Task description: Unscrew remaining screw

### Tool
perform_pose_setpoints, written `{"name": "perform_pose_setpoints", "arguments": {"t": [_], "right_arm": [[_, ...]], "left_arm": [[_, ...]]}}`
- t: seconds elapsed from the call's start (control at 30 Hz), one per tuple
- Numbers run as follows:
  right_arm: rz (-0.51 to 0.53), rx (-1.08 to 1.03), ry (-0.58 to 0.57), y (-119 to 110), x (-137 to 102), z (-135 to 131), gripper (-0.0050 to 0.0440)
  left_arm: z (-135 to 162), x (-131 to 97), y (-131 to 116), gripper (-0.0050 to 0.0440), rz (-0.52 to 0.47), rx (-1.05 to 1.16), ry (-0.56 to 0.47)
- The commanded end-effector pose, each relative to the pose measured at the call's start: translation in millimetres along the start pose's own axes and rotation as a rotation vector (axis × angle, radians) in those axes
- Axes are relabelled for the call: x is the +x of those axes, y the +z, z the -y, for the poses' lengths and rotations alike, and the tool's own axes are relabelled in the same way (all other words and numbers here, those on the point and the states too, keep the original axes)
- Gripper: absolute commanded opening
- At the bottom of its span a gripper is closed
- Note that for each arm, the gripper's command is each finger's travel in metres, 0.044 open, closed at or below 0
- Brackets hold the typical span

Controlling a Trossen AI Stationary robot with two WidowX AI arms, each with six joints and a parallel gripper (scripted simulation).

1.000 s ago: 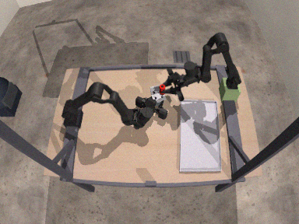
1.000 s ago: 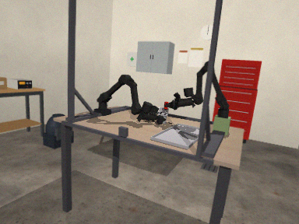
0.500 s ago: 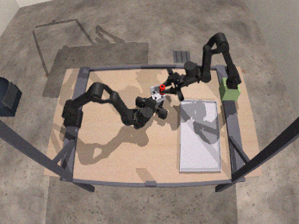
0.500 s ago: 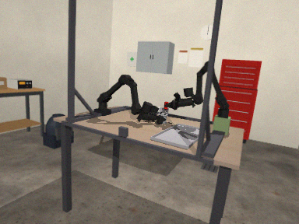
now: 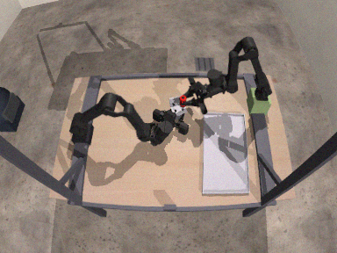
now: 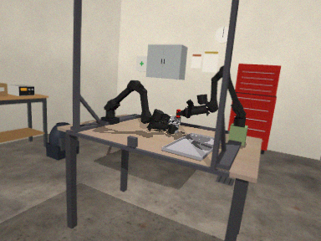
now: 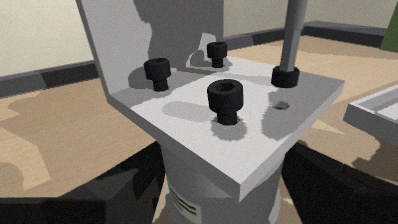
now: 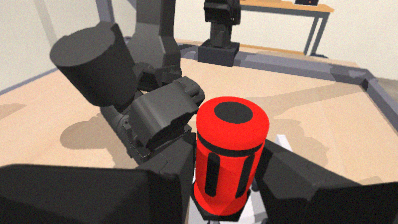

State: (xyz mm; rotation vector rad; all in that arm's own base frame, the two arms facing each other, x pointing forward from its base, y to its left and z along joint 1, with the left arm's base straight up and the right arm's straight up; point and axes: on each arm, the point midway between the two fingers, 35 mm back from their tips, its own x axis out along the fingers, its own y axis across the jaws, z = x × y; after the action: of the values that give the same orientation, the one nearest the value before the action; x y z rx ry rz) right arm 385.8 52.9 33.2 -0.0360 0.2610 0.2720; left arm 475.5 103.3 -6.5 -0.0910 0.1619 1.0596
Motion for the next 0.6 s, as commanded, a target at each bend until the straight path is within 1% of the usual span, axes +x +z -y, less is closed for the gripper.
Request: {"name": "perform_pose_setpoints", "arguments": {"t": [0.0, 0.03, 0.07, 0.4, 0.43, 0.57], "right_arm": [[0.045, -0.006, 0.002, 17.6, 2.0, -0.1, 0.0135], [0.045, -0.006, 0.002, 17.6, 2.0, -0.2, 0.0135], [0.031, -0.005, 0.003, 12.1, 1.6, -0.4, 0.0135], [0.031, -0.005, 0.003, 12.2, 1.6, -0.4, 0.0135], [0.045, -0.007, 0.002, 18.0, 2.2, -0.1, 0.0135], [0.042, -0.008, 0.002, 17.9, 2.0, -0.2, 0.0135]], "left_arm": [[2.9, 1.6, 11.2, 0.0245, 0.013, -0.025, -0.001], [2.9, 1.6, 11.2, 0.0245, 0.013, -0.025, -0.001], [2.9, 1.6, 11.2, 0.0245, 0.013, -0.025, -0.001], [2.9, 1.6, 11.2, 0.0245, 0.013, -0.025, -0.001], [2.9, 1.6, 11.2, 0.0245, 0.013, -0.025, -0.001], [2.9, 1.6, 11.2, 0.0245, 0.013, -0.025, -0.001]]}}
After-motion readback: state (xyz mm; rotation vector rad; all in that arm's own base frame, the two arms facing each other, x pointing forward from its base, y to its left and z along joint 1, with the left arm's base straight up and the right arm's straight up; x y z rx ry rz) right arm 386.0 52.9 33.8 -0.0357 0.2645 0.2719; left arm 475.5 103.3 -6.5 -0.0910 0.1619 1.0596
